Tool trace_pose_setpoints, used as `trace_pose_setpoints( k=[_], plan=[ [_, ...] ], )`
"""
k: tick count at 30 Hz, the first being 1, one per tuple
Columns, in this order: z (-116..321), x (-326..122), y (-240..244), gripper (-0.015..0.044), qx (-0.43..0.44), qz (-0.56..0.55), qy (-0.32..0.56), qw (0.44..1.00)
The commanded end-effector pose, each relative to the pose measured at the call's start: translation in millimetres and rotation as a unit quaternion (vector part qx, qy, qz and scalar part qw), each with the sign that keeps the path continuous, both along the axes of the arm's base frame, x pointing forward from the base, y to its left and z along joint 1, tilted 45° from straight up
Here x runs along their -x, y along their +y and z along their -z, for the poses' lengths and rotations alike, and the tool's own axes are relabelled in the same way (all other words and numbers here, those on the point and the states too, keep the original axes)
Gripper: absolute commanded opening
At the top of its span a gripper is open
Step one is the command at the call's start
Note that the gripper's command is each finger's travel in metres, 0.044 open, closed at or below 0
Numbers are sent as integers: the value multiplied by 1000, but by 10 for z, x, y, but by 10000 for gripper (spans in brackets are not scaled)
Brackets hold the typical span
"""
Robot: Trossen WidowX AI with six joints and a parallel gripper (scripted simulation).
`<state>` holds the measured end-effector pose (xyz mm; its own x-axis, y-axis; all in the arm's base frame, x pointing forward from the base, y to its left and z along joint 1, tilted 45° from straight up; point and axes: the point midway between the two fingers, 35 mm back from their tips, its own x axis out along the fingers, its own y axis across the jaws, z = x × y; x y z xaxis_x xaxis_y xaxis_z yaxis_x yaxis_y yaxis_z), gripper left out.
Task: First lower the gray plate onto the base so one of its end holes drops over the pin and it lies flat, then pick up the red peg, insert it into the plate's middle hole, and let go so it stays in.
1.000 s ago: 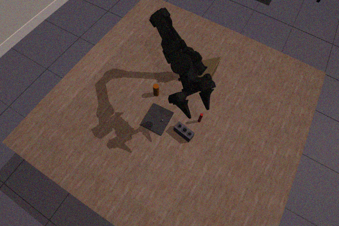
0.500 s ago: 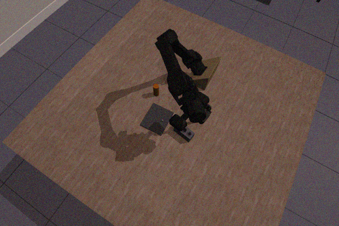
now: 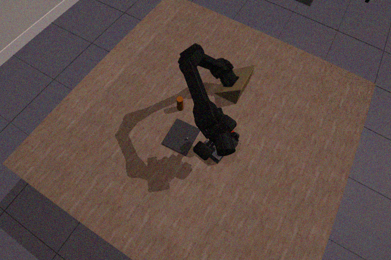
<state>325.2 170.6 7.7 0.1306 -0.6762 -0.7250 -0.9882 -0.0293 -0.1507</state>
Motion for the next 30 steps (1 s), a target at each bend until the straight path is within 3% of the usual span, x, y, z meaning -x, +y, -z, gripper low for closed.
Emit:
trace_pose_setpoints(
  k=[1, 30],
  plan=[
    [135, 0, -144, 440, 5, -2, 3, 1000],
    [493, -84, -439, 440, 5, -2, 3, 1000]
  ],
)
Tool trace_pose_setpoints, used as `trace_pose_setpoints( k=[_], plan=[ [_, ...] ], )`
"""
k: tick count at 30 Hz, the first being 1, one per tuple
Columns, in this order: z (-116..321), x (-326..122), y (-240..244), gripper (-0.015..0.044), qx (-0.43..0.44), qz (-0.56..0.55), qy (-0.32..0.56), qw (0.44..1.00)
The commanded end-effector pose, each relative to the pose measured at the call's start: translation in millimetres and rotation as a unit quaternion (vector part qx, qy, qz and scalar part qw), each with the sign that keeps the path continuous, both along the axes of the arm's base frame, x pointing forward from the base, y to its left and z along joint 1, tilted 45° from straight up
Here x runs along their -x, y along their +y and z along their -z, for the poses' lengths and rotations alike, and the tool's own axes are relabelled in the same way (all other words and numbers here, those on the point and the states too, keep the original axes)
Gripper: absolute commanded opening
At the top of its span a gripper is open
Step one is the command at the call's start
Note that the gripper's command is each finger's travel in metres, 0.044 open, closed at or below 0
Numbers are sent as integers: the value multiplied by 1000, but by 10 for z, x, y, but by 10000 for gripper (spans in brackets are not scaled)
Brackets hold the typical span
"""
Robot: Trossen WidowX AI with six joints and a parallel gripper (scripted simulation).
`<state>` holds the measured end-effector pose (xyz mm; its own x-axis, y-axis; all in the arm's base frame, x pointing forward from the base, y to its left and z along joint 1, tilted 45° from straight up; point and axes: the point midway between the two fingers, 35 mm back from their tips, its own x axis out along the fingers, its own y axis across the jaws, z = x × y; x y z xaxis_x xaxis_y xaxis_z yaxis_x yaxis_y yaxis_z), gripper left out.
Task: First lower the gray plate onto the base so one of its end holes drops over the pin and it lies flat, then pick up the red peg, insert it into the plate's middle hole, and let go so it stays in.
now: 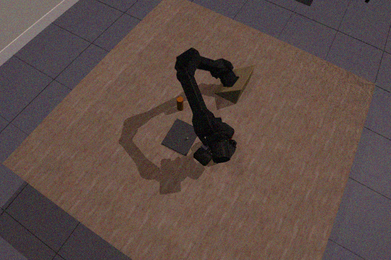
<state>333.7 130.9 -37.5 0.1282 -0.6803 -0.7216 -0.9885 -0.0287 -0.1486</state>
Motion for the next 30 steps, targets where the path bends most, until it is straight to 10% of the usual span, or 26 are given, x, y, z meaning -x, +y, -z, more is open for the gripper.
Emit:
trace_pose_setpoints(
  k=[1, 17, 30],
  plan=[
    [53, -1, -54, 440, 2, -3, 2, 1000],
    [218, -21, -223, 440, 3, -2, 1, 1000],
    [218, -21, -223, 118, 3, -2, 1, 1000]
  ],
)
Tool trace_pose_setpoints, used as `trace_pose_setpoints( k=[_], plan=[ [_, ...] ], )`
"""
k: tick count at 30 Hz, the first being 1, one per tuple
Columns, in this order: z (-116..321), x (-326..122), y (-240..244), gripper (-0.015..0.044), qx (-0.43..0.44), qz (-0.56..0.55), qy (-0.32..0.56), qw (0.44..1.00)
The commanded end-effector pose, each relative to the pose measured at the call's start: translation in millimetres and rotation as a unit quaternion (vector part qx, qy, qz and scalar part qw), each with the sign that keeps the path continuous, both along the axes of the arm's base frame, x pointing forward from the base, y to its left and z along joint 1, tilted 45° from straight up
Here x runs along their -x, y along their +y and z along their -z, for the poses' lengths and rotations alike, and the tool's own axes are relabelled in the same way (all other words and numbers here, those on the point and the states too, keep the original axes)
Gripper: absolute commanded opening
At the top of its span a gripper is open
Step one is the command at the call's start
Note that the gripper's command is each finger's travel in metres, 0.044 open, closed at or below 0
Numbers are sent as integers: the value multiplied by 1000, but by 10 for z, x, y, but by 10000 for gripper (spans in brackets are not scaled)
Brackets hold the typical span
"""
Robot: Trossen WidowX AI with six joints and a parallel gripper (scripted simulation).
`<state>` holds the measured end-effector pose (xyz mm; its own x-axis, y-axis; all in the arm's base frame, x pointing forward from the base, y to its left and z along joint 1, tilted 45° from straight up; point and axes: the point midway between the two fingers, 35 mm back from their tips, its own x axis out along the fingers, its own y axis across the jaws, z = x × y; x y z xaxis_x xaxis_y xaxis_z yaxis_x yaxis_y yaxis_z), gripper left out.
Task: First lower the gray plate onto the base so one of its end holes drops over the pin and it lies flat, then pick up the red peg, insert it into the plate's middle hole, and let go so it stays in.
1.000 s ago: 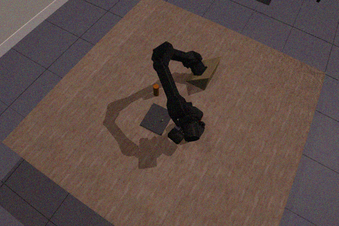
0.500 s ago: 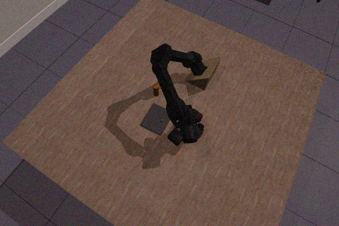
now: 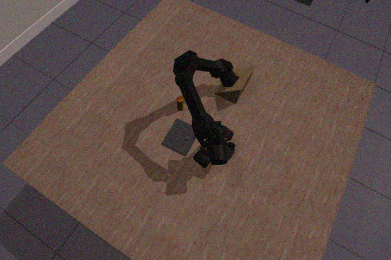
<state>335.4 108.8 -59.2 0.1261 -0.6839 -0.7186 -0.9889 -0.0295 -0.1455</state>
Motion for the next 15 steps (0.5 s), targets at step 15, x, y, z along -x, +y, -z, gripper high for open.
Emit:
trace_pose_setpoints(
  k=[15],
  plan=[
    [-2, -5, 2, 0, 1, -2, 0, 1000]
  ],
)
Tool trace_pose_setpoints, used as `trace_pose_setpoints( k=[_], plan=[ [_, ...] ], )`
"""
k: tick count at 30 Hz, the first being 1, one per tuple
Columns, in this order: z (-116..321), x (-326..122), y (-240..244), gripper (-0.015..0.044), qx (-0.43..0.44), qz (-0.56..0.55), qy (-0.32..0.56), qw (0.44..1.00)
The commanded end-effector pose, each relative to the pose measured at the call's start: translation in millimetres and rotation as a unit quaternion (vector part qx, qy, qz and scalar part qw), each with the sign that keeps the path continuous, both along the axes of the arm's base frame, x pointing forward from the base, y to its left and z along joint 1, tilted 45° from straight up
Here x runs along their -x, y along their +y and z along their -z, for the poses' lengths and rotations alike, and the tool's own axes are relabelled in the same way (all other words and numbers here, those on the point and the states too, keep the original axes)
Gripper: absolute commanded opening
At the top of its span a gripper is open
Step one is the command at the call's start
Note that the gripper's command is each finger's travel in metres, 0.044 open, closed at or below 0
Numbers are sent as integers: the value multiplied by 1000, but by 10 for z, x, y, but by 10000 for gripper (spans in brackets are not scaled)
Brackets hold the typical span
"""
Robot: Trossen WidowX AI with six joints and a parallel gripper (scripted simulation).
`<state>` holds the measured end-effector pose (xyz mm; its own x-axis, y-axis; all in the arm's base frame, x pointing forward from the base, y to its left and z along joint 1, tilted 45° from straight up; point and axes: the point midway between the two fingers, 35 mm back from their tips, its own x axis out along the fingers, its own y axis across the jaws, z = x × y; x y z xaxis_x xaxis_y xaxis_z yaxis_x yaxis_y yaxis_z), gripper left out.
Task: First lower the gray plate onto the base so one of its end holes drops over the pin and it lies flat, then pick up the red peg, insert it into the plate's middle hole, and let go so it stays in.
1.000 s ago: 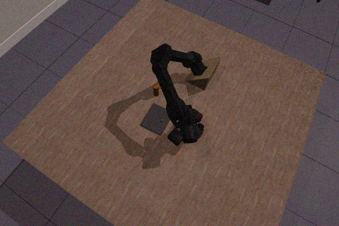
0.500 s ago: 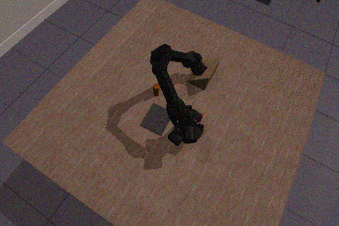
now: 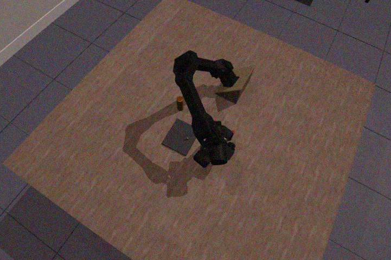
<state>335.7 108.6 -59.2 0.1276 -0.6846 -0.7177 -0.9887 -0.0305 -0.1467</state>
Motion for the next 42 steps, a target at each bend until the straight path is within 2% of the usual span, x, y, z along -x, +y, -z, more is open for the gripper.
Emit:
trace_pose_setpoints(
  k=[1, 42],
  plan=[
    [-12, -2, 15, 0, 0, -2, 1, 1000],
    [-981, 197, 837, 0, -2, -2, 2, 1000]
  ],
)
